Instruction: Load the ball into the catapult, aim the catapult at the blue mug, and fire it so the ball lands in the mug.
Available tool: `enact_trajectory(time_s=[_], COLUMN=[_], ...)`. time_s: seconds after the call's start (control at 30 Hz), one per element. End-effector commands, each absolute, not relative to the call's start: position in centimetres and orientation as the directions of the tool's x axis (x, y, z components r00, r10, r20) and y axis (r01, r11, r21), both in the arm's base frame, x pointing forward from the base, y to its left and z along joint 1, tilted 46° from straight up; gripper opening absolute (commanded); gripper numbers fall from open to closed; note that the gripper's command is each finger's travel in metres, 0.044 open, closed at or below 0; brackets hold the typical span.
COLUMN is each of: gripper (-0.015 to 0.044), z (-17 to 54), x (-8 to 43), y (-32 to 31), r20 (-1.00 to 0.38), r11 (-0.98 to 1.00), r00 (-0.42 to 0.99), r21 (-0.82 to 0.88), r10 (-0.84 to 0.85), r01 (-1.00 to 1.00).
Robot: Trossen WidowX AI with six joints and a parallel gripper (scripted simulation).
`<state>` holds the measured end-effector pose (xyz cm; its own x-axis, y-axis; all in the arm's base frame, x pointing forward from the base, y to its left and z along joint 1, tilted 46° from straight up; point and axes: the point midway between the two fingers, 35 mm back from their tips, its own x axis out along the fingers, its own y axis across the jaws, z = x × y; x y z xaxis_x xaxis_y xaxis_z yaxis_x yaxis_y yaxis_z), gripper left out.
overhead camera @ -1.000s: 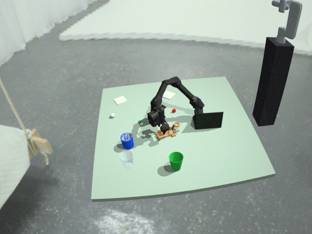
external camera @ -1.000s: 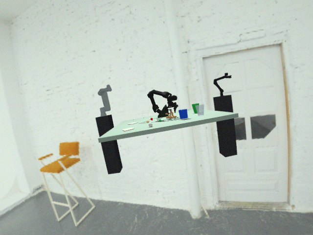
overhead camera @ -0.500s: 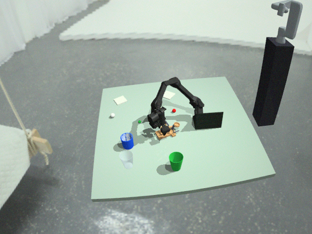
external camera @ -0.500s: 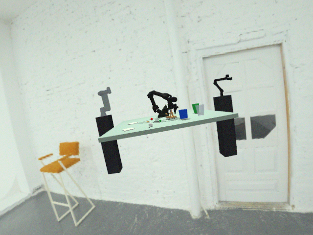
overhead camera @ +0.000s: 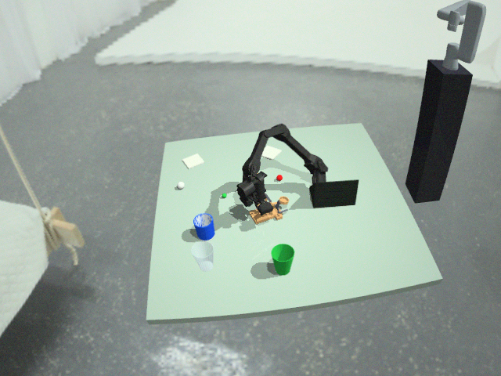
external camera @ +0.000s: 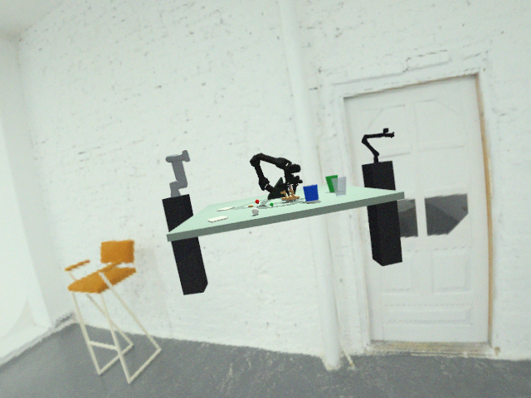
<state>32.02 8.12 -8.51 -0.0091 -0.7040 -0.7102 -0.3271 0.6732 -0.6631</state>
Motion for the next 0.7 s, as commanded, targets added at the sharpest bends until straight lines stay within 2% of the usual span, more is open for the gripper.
enact_trajectory(time_s=[0.0,0.1,0.13,0.67], gripper=[0.0085,0.0006,0.0000,0.0000], z=[-8.3,-5.8,-5.2,-6.3], x=[32.0,32.1,32.1,32.1], y=[8.4,10.9,11.5,10.4], r20=[-0.712,-0.712,-0.712,-0.709], r11=[0.675,0.675,0.675,0.672], r00=[-0.010,-0.010,-0.010,-0.011], r21=[-0.662,-0.661,-0.662,-0.663], r10=[-0.702,-0.702,-0.702,-0.705], r01=[-0.326,-0.327,-0.328,-0.331])
